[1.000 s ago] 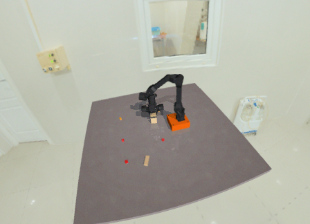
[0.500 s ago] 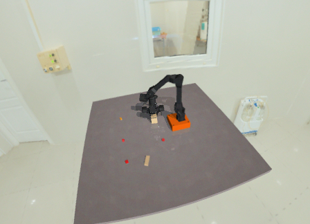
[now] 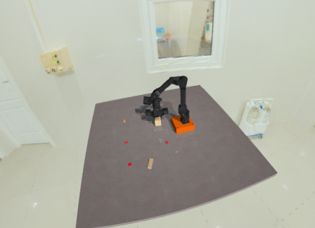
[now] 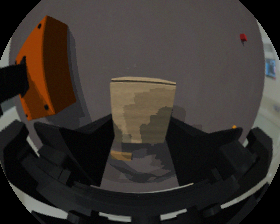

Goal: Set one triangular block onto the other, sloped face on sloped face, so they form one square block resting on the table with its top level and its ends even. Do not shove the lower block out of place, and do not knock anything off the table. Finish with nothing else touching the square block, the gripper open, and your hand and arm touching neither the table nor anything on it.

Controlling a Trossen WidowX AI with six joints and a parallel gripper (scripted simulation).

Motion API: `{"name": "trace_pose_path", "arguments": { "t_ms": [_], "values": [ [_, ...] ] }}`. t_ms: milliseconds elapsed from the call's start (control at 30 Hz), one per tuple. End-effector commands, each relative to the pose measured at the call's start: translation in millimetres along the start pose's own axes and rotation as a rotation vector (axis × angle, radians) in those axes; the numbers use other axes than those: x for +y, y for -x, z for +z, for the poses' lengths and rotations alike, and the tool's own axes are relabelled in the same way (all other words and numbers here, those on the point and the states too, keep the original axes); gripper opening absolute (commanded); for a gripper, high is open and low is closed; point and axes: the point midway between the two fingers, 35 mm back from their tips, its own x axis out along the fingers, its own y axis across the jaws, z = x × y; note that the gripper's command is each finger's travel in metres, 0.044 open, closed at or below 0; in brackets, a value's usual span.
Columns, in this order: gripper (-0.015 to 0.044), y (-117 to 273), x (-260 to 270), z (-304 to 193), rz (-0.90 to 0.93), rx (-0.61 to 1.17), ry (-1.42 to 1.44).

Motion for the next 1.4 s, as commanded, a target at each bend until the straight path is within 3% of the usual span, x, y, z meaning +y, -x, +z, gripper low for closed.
{"name": "trace_pose_path", "arguments": {
  "t_ms": [0, 1333, 1367],
  "values": [
    [0.0000, -0.4, -0.2, 0.0, -0.001, 0.000, -0.006],
    [0.0000, -2.2, -0.2, 0.7, -0.004, 0.002, -0.014],
    [0.0026, -2.0, -0.1, 0.7, -0.003, 0.001, -0.007]
  ]
}}
